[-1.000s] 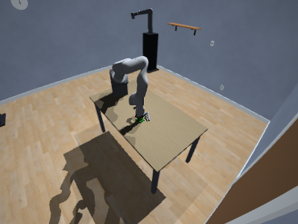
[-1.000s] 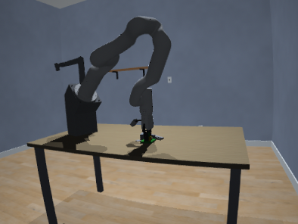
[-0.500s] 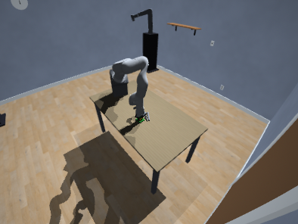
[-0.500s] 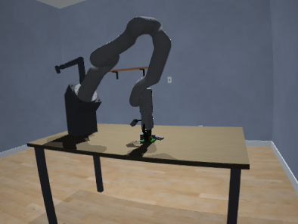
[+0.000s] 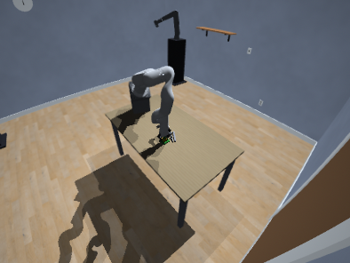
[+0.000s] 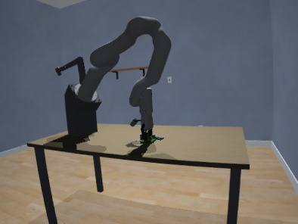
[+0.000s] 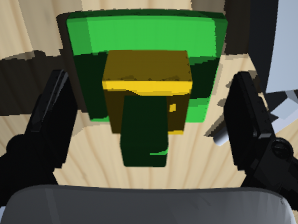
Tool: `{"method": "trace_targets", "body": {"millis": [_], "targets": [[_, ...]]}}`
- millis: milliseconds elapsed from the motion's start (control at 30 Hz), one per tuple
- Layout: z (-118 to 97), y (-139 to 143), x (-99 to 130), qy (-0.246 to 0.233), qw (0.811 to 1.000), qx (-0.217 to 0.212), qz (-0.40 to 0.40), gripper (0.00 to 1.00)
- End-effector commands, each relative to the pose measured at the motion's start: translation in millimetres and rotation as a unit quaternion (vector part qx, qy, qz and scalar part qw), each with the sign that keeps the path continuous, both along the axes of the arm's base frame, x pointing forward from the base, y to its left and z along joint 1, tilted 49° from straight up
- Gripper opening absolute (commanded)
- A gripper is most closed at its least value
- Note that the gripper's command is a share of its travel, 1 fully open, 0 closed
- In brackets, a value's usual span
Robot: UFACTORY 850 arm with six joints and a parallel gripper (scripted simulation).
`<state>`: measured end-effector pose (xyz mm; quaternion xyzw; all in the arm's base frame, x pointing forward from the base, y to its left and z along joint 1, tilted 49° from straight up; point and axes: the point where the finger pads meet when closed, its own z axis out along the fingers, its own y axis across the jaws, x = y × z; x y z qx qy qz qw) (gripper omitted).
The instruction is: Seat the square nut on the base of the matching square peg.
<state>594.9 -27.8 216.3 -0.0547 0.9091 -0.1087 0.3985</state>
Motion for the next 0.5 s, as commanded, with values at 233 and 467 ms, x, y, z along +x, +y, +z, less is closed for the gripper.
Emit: {"method": "trace_targets", "body": {"millis": [233,467], "targets": [[1.7,-0.3,1.1,-0.002,1.0,0.0,0.0,1.0],[4.8,-0.2,-1.0,-0.002,1.0,-0.001,-0.001,1.0]]}}
